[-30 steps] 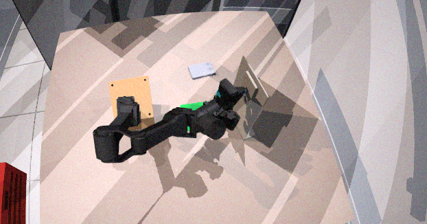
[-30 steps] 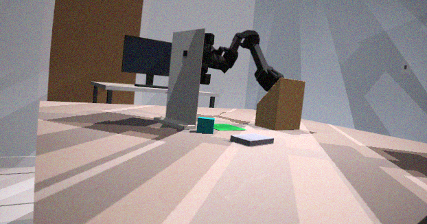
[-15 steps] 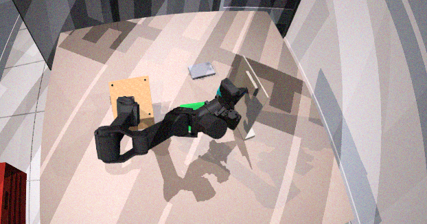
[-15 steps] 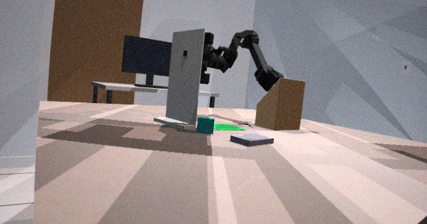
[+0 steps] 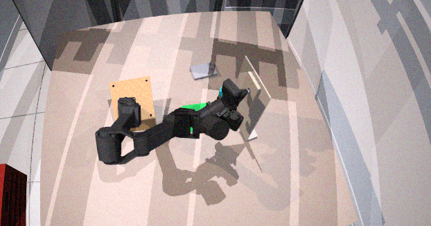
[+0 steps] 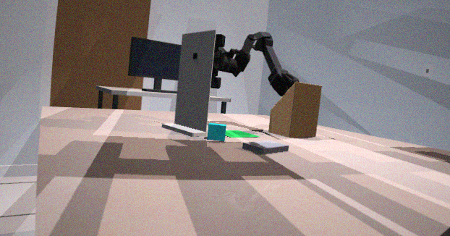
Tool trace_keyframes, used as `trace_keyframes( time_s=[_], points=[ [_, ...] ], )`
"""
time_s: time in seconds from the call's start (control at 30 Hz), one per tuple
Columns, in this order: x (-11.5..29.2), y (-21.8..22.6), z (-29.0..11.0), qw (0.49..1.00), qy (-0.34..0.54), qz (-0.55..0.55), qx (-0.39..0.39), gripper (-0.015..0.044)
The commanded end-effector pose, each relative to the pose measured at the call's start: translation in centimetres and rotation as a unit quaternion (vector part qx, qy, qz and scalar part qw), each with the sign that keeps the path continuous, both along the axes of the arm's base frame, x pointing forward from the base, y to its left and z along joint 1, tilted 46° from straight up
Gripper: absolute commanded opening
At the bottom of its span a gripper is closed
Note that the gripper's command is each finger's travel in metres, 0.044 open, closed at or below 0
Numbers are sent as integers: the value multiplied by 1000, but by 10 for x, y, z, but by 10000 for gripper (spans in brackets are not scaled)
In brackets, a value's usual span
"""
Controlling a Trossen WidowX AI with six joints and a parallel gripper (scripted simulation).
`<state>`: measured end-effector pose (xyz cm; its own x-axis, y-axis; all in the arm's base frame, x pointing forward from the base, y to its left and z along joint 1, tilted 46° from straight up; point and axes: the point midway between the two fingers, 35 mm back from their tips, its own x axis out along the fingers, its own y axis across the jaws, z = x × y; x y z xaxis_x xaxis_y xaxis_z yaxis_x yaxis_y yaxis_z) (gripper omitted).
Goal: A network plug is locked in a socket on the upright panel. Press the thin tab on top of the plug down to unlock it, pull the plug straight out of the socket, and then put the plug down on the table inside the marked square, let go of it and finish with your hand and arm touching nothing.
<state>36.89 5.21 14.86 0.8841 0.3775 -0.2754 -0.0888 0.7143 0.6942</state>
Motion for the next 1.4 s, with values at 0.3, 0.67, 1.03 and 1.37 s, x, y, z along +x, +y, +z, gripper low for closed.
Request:
trace_keyframes(
  time_s=[0.3, 0.67, 1.03, 1.37],
  points=[
    [-5, -1, 1, 1000, 0, -2, 2, 0],
    [-10, -3, 1, 1000, 0, -2, 2, 0],
    [-15, -4, 2, 1000, 0, -2, 2, 0],
    [-20, -5, 2, 1000, 0, -2, 2, 0]
  ],
)
